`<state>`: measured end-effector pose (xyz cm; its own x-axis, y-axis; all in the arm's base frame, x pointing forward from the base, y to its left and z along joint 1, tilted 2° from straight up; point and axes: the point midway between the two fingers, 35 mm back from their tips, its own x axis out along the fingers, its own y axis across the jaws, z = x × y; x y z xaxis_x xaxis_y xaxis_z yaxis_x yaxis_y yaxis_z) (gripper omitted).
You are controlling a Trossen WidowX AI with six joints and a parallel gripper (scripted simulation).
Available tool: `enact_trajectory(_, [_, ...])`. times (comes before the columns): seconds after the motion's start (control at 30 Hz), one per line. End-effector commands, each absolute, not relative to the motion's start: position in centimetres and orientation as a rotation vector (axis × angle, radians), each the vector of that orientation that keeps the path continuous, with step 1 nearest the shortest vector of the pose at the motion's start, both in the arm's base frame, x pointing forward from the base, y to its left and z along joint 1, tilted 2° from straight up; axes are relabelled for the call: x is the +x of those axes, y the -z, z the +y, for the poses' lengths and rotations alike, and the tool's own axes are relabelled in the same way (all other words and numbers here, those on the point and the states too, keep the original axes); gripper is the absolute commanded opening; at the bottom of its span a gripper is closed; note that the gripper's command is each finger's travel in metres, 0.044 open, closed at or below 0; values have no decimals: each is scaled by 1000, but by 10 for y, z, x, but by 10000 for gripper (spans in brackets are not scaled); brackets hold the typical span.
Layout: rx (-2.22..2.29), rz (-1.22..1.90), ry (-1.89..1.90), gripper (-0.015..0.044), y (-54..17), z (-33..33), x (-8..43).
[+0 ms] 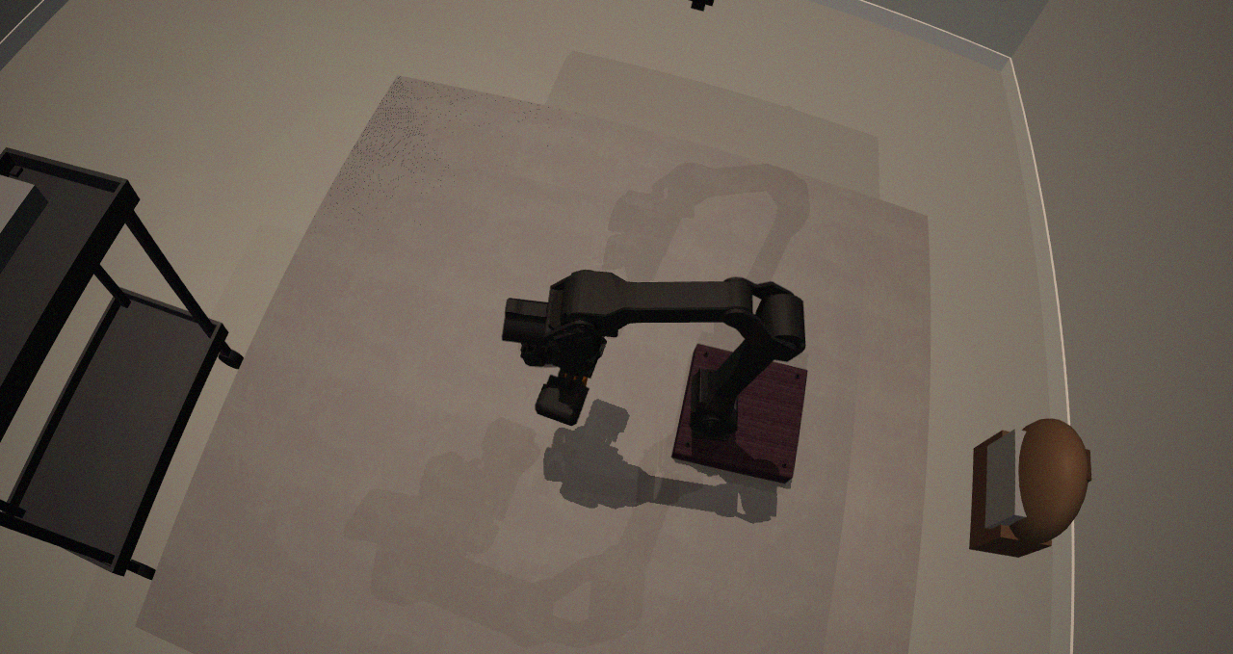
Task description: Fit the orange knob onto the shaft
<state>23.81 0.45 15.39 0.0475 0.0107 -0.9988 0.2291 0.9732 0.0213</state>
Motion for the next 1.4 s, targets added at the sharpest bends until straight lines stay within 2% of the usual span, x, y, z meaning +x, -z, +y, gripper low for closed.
enact_trajectory(0.0, [187, 1504, 167, 0, -154, -4, 247])
enact_trajectory(1.37, [184, 1499, 172, 0, -120, -113, 290])
